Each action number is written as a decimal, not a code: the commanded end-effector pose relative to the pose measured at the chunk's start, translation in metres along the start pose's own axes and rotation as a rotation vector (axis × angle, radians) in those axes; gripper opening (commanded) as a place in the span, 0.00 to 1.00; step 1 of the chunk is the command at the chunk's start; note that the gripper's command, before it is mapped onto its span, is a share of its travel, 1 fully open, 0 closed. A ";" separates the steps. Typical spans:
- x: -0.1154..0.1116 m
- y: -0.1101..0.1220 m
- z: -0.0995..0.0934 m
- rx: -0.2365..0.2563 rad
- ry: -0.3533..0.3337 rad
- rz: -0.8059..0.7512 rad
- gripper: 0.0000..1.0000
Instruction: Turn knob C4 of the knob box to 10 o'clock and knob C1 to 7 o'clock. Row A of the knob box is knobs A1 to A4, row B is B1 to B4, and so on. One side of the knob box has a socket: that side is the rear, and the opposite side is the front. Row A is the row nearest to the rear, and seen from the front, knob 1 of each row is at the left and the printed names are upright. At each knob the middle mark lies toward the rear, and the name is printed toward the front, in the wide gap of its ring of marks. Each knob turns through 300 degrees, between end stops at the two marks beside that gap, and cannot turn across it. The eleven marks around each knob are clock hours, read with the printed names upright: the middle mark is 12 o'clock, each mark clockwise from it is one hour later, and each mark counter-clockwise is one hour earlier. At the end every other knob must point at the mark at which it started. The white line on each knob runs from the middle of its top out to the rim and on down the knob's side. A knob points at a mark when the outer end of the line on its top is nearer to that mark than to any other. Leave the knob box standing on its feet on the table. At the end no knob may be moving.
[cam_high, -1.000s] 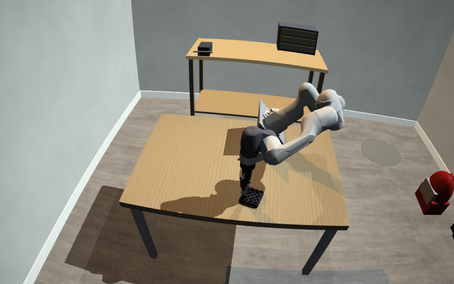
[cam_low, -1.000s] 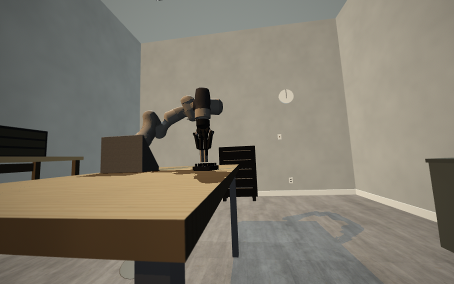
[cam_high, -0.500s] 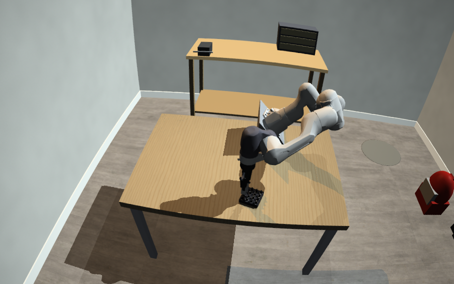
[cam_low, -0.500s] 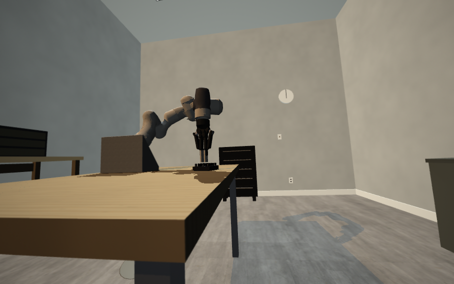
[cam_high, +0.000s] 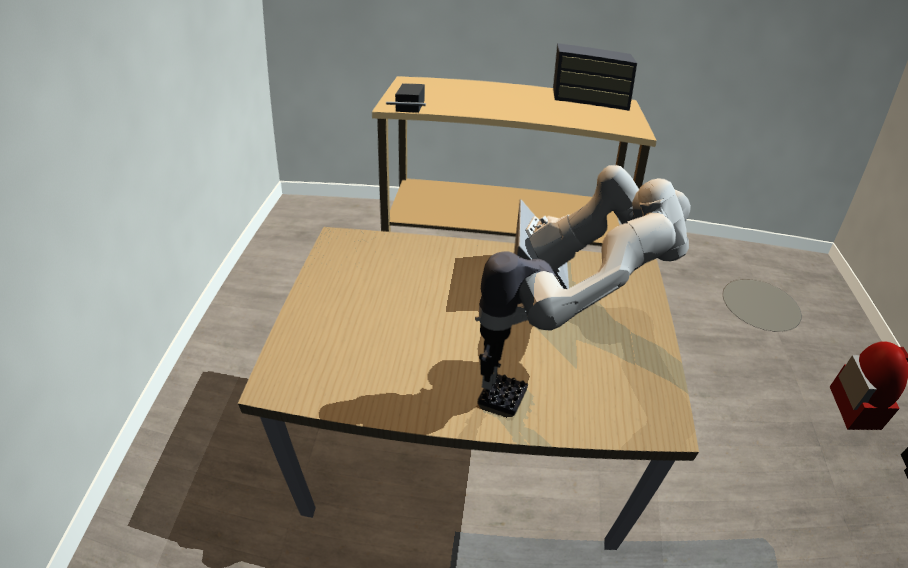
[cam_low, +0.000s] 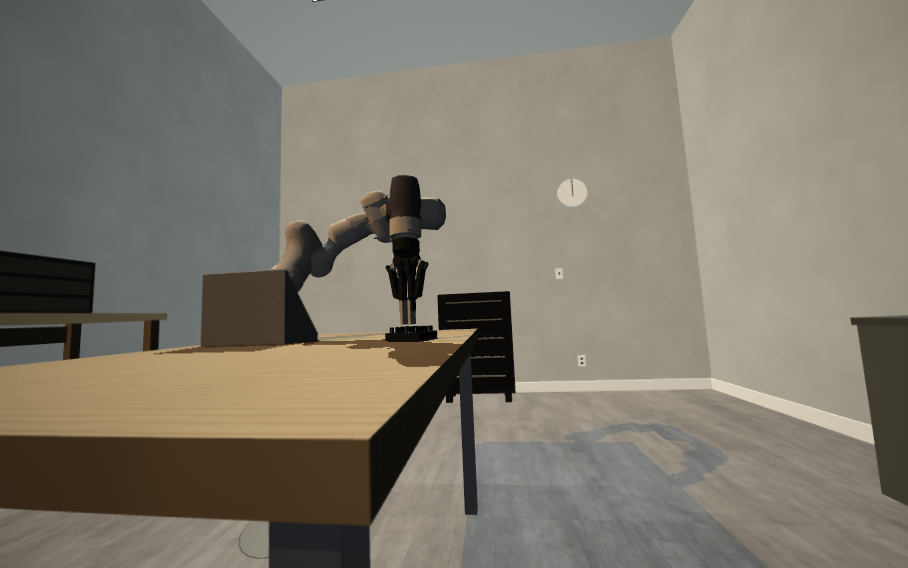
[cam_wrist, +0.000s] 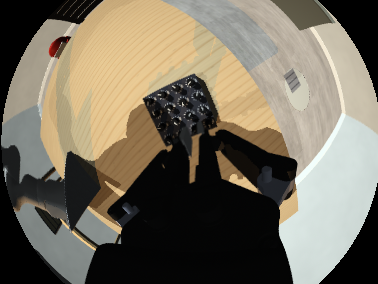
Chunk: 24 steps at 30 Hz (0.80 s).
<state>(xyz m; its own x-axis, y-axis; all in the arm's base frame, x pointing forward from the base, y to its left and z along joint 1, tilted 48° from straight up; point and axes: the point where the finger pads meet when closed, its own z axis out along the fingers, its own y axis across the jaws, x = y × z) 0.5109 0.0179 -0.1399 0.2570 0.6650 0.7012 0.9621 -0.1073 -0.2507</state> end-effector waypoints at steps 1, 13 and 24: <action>-0.001 -0.001 0.002 -0.001 0.000 -0.001 0.12; -0.001 -0.001 0.008 -0.001 0.000 -0.001 0.12; -0.001 -0.001 0.015 -0.001 0.000 -0.001 0.12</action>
<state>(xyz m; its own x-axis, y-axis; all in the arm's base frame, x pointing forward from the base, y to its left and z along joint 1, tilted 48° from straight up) 0.5096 0.0260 -0.1472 0.2588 0.6637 0.7018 0.9616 -0.1080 -0.2524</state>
